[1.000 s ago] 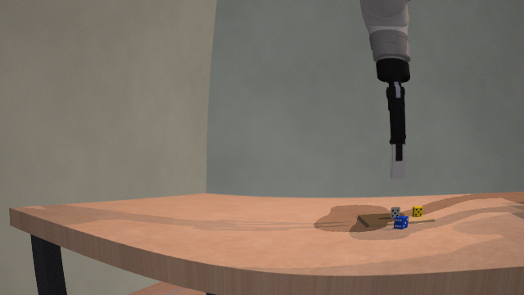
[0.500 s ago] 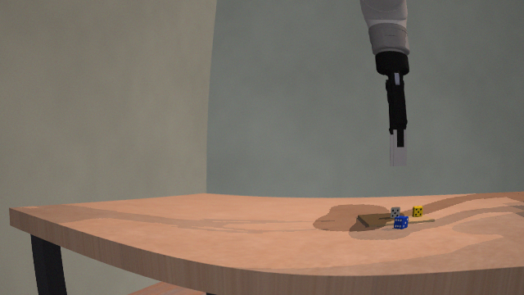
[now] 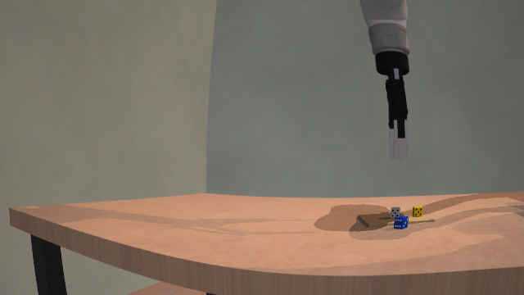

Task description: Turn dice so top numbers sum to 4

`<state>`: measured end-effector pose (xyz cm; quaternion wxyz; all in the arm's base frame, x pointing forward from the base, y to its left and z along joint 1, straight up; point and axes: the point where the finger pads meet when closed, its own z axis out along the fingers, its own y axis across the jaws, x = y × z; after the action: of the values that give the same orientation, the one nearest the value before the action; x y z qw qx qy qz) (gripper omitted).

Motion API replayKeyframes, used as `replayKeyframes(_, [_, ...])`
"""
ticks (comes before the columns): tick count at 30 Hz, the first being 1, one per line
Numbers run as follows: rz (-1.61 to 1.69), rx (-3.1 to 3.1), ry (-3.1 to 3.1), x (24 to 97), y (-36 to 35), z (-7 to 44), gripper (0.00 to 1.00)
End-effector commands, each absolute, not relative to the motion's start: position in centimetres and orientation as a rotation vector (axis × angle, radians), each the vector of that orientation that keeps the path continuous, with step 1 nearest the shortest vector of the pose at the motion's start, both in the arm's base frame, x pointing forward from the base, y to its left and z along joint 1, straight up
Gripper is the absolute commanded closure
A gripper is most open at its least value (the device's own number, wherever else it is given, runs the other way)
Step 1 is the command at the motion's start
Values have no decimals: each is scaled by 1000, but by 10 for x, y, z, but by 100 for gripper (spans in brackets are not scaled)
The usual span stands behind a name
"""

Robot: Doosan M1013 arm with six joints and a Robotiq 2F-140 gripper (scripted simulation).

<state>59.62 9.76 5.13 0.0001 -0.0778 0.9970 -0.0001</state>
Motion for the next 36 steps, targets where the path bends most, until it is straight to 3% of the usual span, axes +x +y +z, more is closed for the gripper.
replayKeyframes(1, [0,-198,3135,596,102,51,0])
replayKeyframes(24, [0,846,3025,576,200,35,0])
replayKeyframes(25, [0,846,3025,576,200,35,79])
replayKeyframes(36, [0,846,3025,576,200,35,79])
